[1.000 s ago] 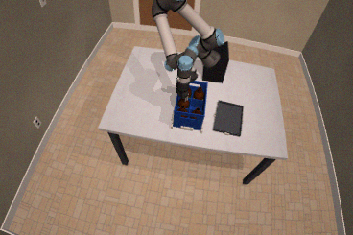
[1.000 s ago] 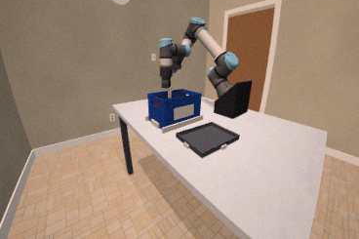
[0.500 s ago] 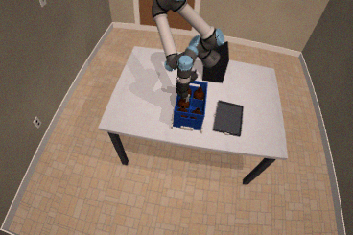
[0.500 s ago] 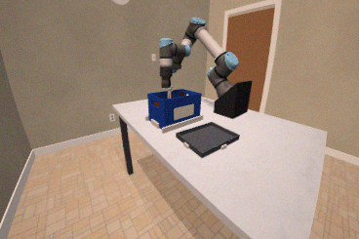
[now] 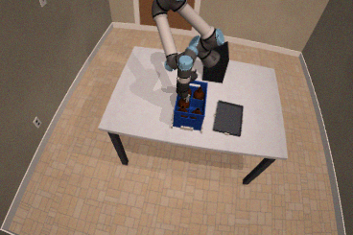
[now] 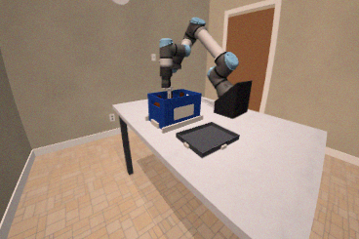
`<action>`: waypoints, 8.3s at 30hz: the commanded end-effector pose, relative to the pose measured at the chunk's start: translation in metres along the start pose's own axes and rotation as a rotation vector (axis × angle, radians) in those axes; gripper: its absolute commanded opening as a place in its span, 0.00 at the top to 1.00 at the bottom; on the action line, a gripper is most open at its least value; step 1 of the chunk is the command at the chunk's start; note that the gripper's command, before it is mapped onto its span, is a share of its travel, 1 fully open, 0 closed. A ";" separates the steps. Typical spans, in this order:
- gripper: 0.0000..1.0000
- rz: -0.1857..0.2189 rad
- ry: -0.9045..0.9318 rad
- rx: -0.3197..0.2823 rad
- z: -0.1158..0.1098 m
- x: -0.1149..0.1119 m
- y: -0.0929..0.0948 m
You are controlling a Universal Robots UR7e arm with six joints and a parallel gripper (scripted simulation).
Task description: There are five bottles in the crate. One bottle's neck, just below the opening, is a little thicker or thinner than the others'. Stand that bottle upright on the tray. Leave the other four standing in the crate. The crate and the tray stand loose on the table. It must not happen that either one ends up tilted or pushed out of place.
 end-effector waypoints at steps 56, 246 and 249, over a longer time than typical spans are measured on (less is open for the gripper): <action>0.00 -0.002 0.000 -0.001 0.000 0.001 -0.083; 0.00 0.002 -0.002 0.002 0.074 0.050 -0.038; 0.00 0.002 -0.002 0.002 0.074 0.050 -0.038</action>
Point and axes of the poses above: the point where the finger pads meet when closed, its own y axis out along the fingers, its own x axis across the jaws, z = x × y, the point moved 2 cm from there along -y, back along the fingers, and after that the axes turned 8 degrees about y, right-handed, at the moved point
